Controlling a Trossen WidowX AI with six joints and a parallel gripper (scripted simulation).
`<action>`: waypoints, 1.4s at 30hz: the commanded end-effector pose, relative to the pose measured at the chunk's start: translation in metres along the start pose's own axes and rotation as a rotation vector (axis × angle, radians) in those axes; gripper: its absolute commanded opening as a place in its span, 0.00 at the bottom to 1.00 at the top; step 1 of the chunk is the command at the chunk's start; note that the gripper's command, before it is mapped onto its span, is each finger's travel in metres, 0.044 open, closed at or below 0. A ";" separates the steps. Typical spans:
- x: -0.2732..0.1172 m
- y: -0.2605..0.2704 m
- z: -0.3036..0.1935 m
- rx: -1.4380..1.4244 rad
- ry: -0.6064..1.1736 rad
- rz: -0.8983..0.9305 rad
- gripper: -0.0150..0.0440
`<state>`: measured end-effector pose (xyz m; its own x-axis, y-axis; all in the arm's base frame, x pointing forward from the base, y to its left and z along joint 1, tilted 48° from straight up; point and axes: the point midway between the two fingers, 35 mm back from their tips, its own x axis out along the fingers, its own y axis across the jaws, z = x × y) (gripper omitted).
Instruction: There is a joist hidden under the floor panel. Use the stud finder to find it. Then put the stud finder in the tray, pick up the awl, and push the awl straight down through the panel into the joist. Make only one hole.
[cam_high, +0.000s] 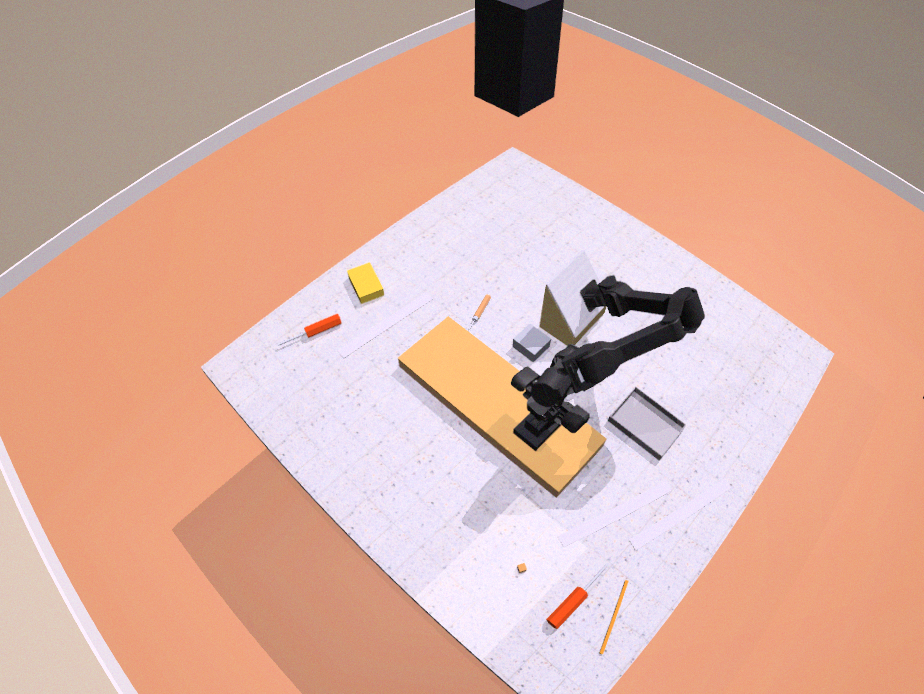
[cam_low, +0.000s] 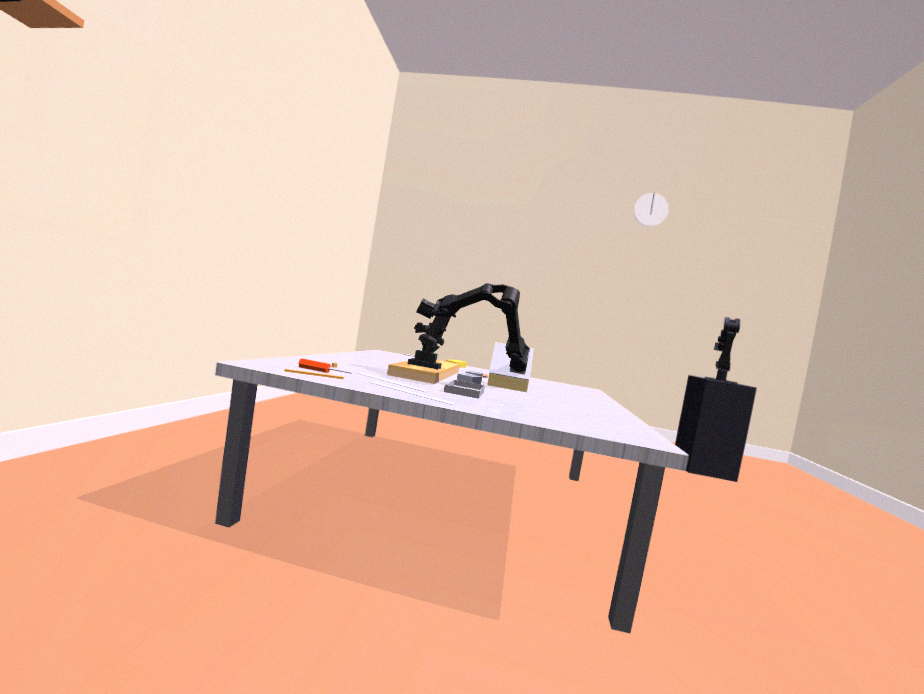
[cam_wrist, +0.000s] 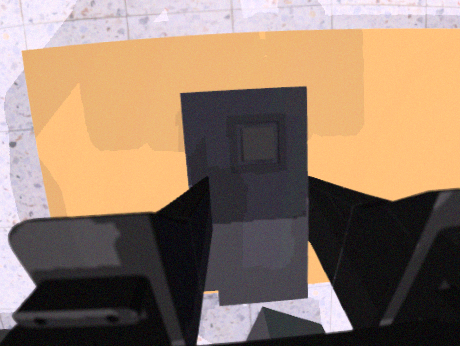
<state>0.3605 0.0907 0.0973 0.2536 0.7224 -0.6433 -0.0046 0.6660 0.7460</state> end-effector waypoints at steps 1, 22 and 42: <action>0.001 0.012 0.001 -0.007 0.002 0.003 0.25; 0.000 0.055 0.001 -0.007 0.001 0.004 0.25; 0.000 0.074 0.000 -0.003 0.000 0.003 0.25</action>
<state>0.3604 0.1406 0.1534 0.2533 0.7247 -0.6408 -0.0091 0.6641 0.7476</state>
